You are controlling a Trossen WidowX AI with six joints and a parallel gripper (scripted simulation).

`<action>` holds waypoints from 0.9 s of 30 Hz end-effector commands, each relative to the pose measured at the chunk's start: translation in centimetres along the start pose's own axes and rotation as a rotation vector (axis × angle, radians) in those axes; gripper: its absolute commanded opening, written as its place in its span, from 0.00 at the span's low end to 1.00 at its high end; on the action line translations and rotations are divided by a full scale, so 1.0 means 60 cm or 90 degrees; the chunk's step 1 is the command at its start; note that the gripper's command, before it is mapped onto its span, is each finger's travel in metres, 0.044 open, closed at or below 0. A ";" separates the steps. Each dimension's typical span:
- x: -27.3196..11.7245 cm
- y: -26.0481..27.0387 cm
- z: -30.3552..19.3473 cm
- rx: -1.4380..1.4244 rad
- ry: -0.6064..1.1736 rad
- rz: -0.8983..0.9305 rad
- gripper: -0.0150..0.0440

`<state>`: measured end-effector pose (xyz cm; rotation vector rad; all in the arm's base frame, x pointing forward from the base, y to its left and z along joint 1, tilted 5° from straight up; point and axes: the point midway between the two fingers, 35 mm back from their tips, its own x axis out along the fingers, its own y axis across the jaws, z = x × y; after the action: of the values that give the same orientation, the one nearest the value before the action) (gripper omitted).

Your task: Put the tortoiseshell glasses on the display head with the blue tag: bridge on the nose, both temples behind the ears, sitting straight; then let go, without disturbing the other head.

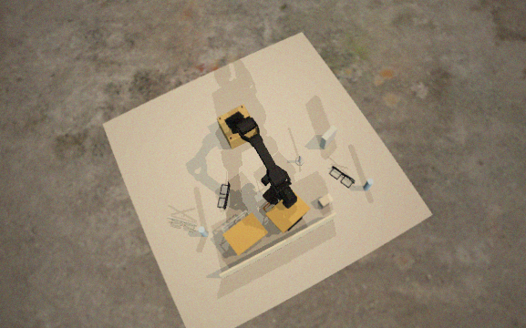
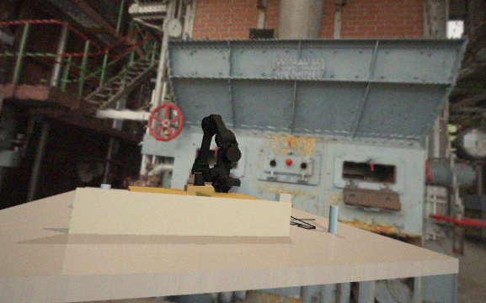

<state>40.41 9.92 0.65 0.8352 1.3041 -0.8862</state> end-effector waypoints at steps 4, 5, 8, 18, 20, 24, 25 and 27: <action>0.008 0.000 0.000 0.004 0.000 -0.001 0.25; 0.008 0.000 0.000 0.004 0.000 -0.001 0.25; 0.009 0.000 0.000 0.004 0.000 -0.001 0.25; 0.007 0.000 0.000 0.000 0.000 0.000 0.44; 0.007 0.000 0.000 0.000 0.000 0.000 0.44; 0.007 0.000 0.000 0.000 0.000 0.000 0.44; 0.007 0.000 0.000 0.000 0.000 0.000 0.44; -0.007 0.000 -0.001 0.001 0.001 -0.002 0.44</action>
<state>40.37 9.89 0.31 0.8335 1.3066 -0.8892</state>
